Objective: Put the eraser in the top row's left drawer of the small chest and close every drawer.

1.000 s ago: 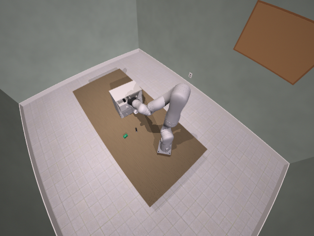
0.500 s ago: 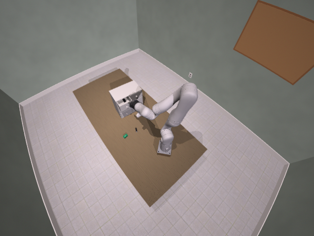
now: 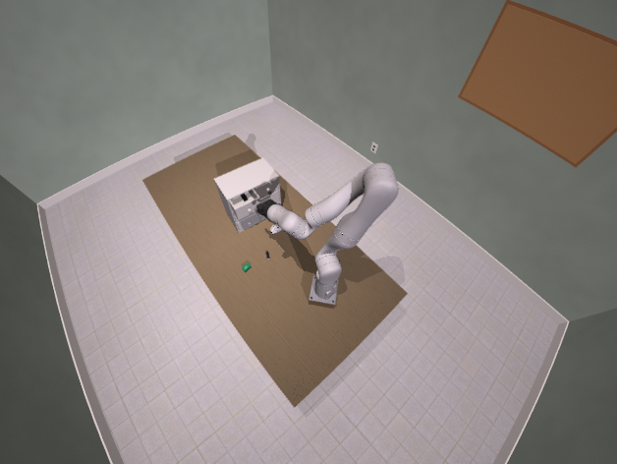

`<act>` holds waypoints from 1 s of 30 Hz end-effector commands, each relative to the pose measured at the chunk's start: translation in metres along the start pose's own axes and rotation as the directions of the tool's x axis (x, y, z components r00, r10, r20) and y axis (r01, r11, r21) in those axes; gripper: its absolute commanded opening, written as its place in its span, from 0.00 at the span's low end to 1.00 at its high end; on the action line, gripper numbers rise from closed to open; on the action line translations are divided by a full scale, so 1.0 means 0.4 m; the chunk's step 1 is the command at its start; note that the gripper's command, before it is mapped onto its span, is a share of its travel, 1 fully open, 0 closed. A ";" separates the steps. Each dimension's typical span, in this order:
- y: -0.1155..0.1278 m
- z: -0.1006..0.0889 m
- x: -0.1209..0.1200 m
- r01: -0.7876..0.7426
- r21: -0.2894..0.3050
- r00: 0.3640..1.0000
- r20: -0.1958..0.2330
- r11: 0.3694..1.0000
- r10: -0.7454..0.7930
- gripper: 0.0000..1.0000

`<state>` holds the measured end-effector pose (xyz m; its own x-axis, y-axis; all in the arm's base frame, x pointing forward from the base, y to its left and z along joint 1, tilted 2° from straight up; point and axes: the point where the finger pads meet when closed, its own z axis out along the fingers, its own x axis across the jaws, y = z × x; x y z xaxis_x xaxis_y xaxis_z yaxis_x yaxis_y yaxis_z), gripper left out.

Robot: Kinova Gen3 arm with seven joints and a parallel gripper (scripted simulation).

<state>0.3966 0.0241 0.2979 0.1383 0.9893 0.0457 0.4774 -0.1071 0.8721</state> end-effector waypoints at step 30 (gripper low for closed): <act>0.002 -0.008 0.001 -0.016 0.001 1.000 0.001 1.000 0.016 1.00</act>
<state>0.3938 0.0244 0.2997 0.1462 0.9875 0.0590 0.4768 -0.1226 0.8704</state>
